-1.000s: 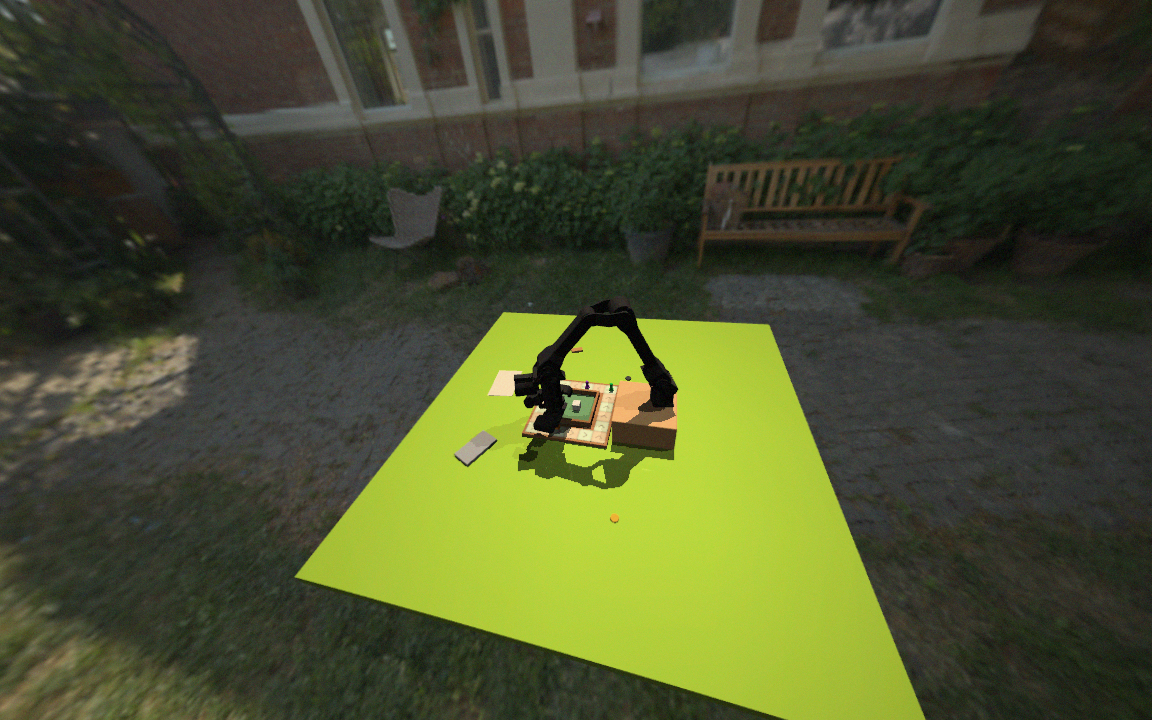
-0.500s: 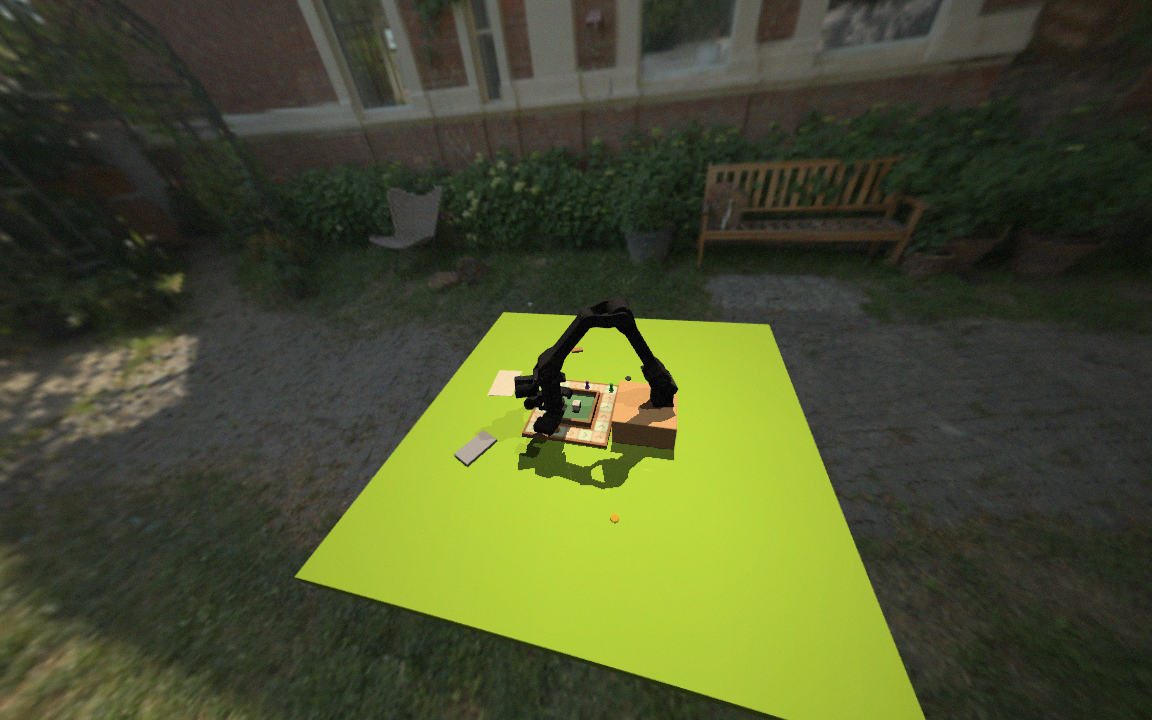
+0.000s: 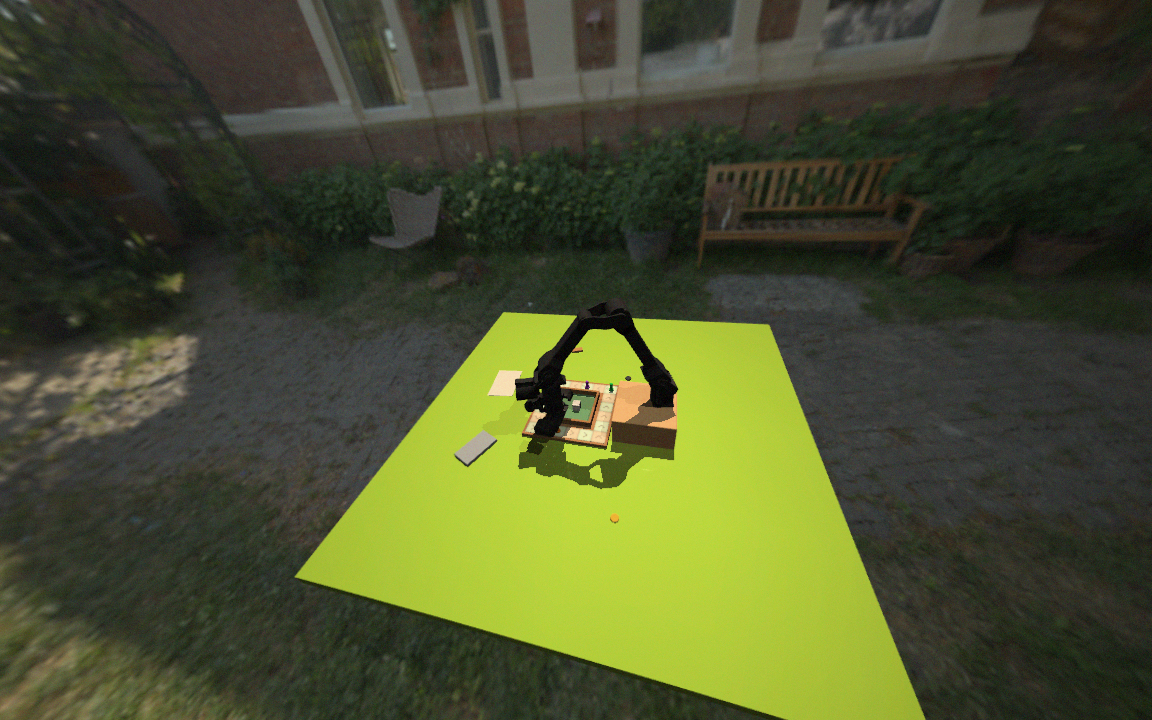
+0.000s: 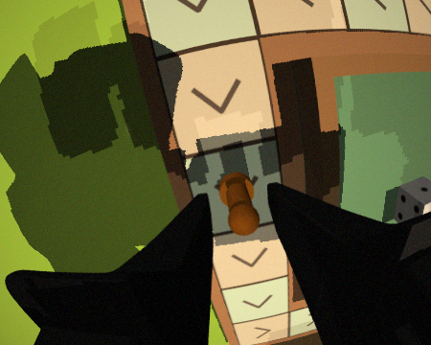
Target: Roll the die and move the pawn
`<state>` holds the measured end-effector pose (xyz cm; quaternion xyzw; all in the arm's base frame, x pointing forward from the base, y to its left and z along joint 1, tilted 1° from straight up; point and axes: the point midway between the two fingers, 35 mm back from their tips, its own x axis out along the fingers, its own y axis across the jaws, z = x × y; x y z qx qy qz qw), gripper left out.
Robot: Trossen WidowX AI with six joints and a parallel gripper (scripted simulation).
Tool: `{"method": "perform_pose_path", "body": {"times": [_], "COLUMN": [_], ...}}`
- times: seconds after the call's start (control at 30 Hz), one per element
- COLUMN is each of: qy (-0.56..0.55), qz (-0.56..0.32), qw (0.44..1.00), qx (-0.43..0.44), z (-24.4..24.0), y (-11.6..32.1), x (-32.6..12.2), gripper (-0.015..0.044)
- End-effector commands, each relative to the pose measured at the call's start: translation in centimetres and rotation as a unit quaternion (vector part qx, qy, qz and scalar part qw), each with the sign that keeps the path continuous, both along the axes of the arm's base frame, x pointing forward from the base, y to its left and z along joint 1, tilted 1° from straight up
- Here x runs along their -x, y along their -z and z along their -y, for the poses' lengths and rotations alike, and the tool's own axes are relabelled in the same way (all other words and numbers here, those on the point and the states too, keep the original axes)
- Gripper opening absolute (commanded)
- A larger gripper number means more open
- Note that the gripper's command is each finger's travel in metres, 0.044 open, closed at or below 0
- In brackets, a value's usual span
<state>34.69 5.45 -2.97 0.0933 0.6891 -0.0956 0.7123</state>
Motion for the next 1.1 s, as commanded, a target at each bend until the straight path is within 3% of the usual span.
{"method": "perform_pose_path", "body": {"times": [0.0, 0.17, 0.27, 0.47, 0.87, 0.9, 1.07], "qy": [0.000, 0.002, 0.002, -0.003, -0.043, -0.029, -0.029], "qz": [0.001, -0.007, -0.007, -0.008, -0.014, -0.006, -0.006], "qw": [1.000, 1.000, 1.000, 1.000, 0.999, 1.000, 1.000], "qx": [0.000, 0.000, 0.000, 0.000, 0.005, 0.003, 0.003], "z": [0.0, 0.0, 0.0, 1.3, 8.3, 7.1, 7.1], "y": [-0.1, -4.7, -5.0, -6.8, -12.7, -12.1, -12.1], "x": [0.0, 0.0, 0.1, 1.3, 14.3, 9.9, 9.9], "gripper": [0.0236, 0.0367, 0.0440, 0.0440, 0.0440, 0.0440, 0.0440]}}
